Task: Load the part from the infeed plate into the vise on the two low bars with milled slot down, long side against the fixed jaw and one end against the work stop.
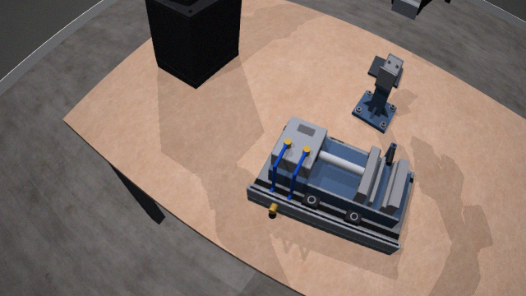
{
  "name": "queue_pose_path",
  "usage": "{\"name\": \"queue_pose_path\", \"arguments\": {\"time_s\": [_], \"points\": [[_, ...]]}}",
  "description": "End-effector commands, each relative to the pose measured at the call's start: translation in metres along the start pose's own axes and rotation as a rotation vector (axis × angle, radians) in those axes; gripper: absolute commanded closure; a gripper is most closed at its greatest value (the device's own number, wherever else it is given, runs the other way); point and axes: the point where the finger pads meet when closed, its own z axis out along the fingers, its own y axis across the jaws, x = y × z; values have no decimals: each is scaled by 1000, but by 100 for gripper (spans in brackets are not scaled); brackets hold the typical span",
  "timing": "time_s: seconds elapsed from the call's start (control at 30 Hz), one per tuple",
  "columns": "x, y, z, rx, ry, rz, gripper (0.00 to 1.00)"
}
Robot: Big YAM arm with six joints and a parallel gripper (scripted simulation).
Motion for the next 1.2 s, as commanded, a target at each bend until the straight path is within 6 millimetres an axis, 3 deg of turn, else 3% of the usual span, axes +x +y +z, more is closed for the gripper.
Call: {"name": "queue_pose_path", "arguments": {"time_s": [0.0, 0.63, 1.0, 1.17], "points": [[-17, -22, -29, 63, -33, 3, 100], [-16, -23, -29, 64, -33, 4, 100], [-3, -30, -31, 73, -35, 8, 100], [9, -18, -20, 47, -22, 11, 100]]}}
